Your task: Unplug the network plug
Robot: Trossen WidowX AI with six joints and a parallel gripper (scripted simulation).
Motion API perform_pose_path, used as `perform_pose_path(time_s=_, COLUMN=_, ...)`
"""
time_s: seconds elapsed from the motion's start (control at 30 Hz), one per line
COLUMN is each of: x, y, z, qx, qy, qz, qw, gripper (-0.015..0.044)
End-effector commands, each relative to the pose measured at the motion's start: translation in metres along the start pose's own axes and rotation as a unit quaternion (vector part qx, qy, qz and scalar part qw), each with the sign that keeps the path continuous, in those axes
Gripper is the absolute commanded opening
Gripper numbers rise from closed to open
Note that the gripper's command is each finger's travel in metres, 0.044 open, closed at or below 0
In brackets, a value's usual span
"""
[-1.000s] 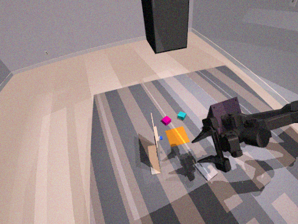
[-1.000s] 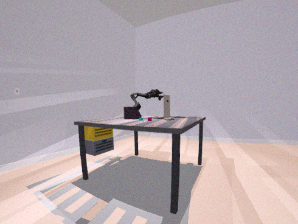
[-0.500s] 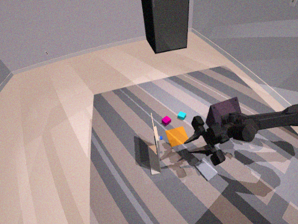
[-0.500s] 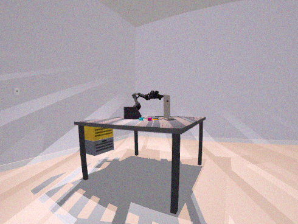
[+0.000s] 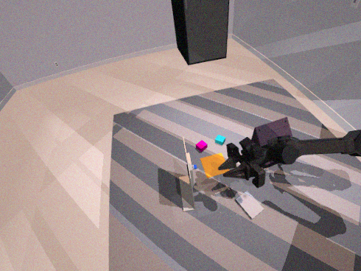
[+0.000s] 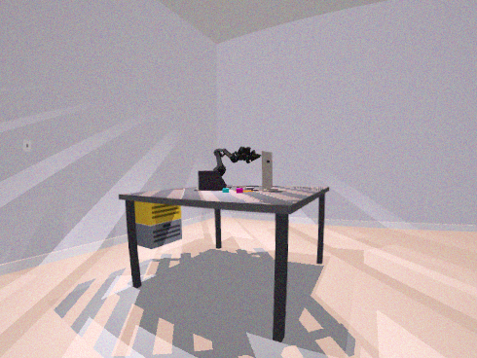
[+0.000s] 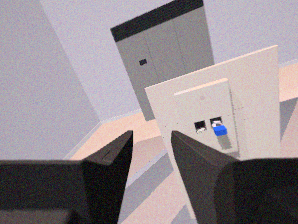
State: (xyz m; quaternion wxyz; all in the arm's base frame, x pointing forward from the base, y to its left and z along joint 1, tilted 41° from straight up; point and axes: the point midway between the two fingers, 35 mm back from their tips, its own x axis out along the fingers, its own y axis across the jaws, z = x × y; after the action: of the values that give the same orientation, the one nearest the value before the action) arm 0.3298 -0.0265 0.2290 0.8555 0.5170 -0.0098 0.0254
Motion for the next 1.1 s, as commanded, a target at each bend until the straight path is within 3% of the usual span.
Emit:
perform_pose_path(time_s=0.0, x=-0.004, y=-0.015, z=-0.005, qx=0.081, qy=0.006, qz=-0.002, qw=0.997, gripper=0.0156)
perform_pose_path(time_s=0.47, x=-0.022, y=-0.048, z=-0.015, qx=0.318, qy=0.015, qz=-0.004, qw=0.948, gripper=0.0156)
perform_pose_path(time_s=1.07, x=-0.052, y=-0.076, z=-0.028, qx=0.573, qy=0.024, qz=-0.012, qw=0.819, gripper=0.0156)
